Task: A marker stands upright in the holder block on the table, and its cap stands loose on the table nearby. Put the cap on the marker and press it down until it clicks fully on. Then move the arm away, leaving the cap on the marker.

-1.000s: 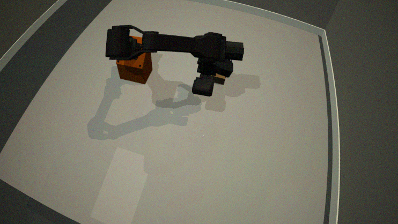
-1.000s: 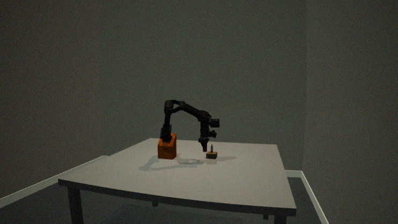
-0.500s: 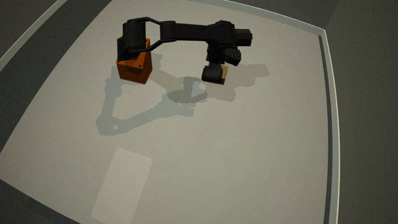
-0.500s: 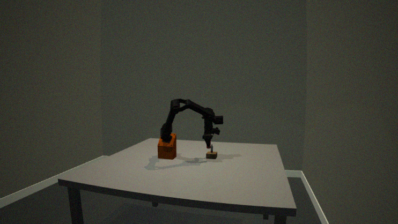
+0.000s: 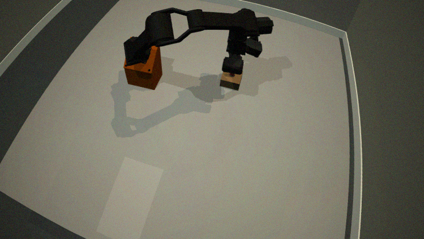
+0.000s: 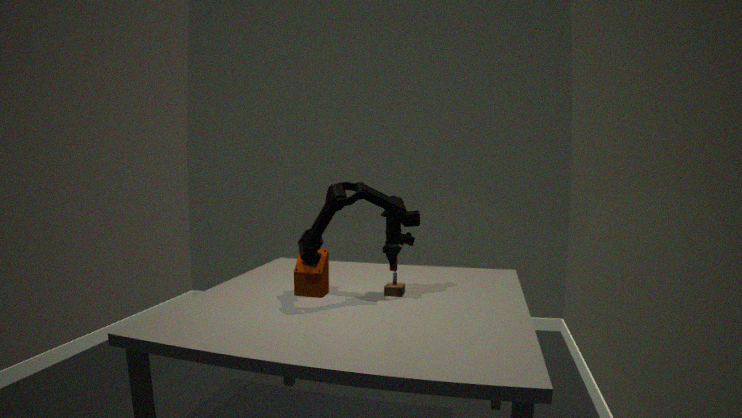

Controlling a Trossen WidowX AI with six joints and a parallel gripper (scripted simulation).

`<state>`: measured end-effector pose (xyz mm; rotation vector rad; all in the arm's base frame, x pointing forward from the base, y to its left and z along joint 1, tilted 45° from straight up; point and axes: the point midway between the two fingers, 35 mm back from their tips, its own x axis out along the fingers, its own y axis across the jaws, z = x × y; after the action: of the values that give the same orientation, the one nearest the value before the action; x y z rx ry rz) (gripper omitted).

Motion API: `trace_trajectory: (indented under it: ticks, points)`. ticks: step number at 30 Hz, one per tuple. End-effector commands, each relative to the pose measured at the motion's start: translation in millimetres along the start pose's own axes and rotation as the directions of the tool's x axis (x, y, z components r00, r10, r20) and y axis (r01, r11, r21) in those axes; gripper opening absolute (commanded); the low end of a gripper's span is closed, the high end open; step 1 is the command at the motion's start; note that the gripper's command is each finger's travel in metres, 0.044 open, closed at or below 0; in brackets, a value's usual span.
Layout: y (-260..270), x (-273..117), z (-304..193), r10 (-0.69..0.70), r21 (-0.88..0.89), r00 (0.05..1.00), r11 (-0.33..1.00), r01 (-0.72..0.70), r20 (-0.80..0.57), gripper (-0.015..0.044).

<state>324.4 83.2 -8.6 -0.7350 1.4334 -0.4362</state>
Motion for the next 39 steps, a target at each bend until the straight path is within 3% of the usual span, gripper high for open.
trace_trajectory:
  ticks: [1, 11, 39]
  points:
    - [14.6, -2.9, 1.7, -0.001, 0.002, 1.0, 1.0, 0.001, -0.005, 0.0]
    - [47.7, -9.6, 1.9, -0.014, 0.004, 1.0, 1.0, 0.014, -0.008, 0.0]
    - [47.8, 26.1, 2.6, -0.015, 0.005, 1.0, 1.0, 0.015, -0.007, 0.0]
